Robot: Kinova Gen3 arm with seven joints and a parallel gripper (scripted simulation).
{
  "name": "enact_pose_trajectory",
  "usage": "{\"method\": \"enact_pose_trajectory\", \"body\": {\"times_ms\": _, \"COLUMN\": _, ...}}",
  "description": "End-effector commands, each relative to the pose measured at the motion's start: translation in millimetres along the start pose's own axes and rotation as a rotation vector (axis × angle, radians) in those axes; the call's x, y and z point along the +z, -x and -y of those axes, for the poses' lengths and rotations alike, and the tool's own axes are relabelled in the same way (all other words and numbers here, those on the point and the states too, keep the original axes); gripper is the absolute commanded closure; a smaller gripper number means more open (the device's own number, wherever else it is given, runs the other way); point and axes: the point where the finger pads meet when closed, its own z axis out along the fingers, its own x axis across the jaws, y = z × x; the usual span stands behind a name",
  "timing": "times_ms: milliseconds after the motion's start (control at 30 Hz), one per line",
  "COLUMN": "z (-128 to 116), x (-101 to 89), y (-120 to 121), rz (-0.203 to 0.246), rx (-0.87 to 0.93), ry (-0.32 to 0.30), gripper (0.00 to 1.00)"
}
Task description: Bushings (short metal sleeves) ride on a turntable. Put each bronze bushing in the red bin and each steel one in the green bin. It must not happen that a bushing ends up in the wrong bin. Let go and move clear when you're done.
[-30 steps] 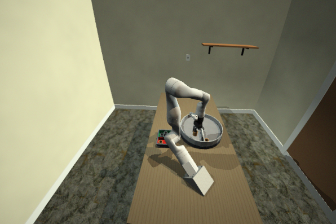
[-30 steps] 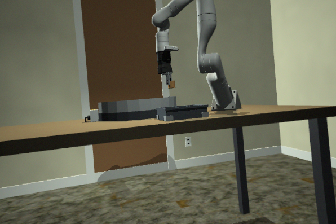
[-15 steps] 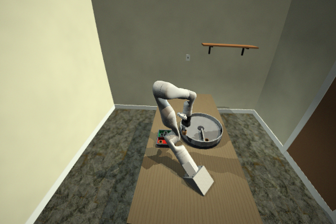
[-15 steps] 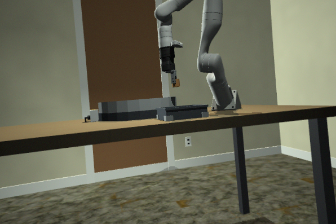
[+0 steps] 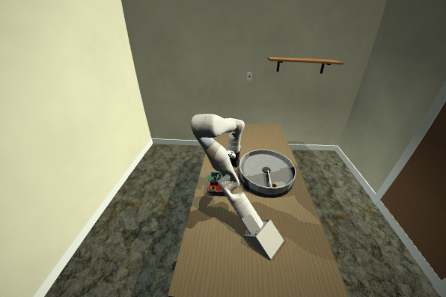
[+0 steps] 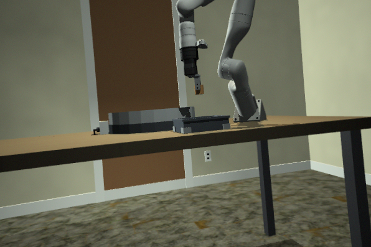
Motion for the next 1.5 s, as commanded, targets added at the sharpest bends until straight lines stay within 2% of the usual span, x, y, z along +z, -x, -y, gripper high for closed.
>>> {"method": "enact_pose_trajectory", "body": {"times_ms": 0, "z": 10, "x": -2.1, "y": -20, "rz": 0.002, "rx": -0.070, "ry": 0.016, "gripper": 1.00}}
{"method": "enact_pose_trajectory", "body": {"times_ms": 67, "z": 21, "x": -1.9, "y": -39, "rz": 0.002, "rx": -0.139, "ry": 0.016, "gripper": 1.00}}
{"method": "enact_pose_trajectory", "body": {"times_ms": 167, "z": 21, "x": -1.9, "y": -39, "rz": 0.002, "rx": -0.139, "ry": 0.016, "gripper": 1.00}}
{"method": "enact_pose_trajectory", "body": {"times_ms": 267, "z": 37, "x": -1.6, "y": -69, "rz": 0.003, "rx": -0.244, "ry": 0.015, "gripper": 1.00}}
{"method": "enact_pose_trajectory", "body": {"times_ms": 333, "z": 37, "x": -1.6, "y": -69, "rz": 0.003, "rx": -0.244, "ry": 0.015, "gripper": 1.00}}
{"method": "enact_pose_trajectory", "body": {"times_ms": 400, "z": 47, "x": -1.5, "y": -88, "rz": 0.004, "rx": -0.314, "ry": 0.015, "gripper": 1.00}}
{"method": "enact_pose_trajectory", "body": {"times_ms": 1033, "z": 47, "x": -1.8, "y": -88, "rz": 0.002, "rx": -0.314, "ry": 0.015, "gripper": 1.00}}
{"method": "enact_pose_trajectory", "body": {"times_ms": 1200, "z": 47, "x": 21.3, "y": -88, "rz": 0.002, "rx": -0.314, "ry": 0.015, "gripper": 1.00}}
{"method": "enact_pose_trajectory", "body": {"times_ms": 1300, "z": 47, "x": 21.3, "y": -88, "rz": 0.002, "rx": -0.314, "ry": 0.015, "gripper": 1.00}}
{"method": "enact_pose_trajectory", "body": {"times_ms": 1400, "z": 47, "x": 35.1, "y": -88, "rz": 0.002, "rx": -0.314, "ry": 0.015, "gripper": 1.00}}
{"method": "enact_pose_trajectory", "body": {"times_ms": 1467, "z": 47, "x": 35.1, "y": -88, "rz": 0.002, "rx": -0.314, "ry": 0.015, "gripper": 1.00}}
